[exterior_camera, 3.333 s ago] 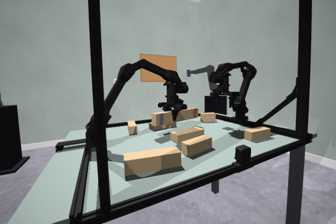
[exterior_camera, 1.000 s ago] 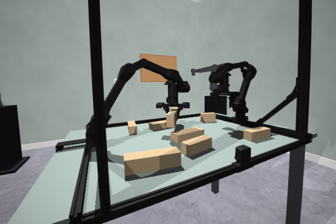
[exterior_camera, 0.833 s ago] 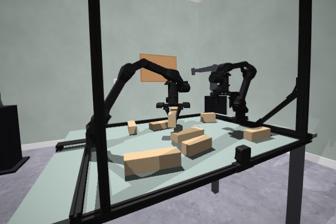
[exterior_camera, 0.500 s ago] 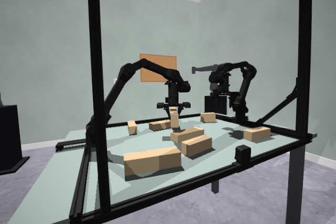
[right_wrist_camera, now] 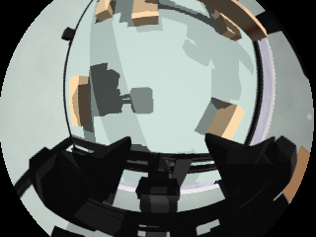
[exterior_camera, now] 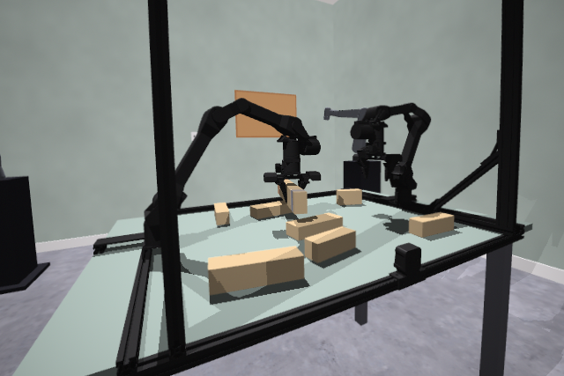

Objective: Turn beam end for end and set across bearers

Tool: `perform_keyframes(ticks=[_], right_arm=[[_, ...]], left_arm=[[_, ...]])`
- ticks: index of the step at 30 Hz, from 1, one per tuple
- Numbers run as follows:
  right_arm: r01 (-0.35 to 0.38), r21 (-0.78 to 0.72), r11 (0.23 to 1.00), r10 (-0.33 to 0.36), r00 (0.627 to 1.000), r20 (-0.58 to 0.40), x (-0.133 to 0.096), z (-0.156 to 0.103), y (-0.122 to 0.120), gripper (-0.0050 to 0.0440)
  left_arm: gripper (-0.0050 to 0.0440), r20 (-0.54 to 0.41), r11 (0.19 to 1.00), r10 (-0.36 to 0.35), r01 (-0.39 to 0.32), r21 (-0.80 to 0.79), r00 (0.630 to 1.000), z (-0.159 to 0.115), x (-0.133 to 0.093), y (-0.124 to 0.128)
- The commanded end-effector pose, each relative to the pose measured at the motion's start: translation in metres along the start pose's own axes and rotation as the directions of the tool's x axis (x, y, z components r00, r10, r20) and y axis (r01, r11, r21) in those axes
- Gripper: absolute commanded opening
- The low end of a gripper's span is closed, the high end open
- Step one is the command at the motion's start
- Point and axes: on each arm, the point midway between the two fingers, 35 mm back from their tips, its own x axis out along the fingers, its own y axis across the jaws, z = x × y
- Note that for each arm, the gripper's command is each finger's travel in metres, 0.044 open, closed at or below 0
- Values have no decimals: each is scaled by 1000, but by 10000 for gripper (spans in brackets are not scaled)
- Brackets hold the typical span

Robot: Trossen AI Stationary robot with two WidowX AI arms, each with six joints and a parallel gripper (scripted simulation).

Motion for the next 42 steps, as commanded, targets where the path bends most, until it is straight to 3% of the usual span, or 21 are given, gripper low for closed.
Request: perform_keyframes(ticks=[1,42], right_arm=[[0,5,1000,0,1000,-3,0,-1,0,440],[0,5,1000,0,1000,-3,0,-1,0,440]], left_arm=[[0,4,999,-6,6,-40,1000,0,-2,-2],[0,4,917,-6,7,-398,1000,-15,-2,-14]])
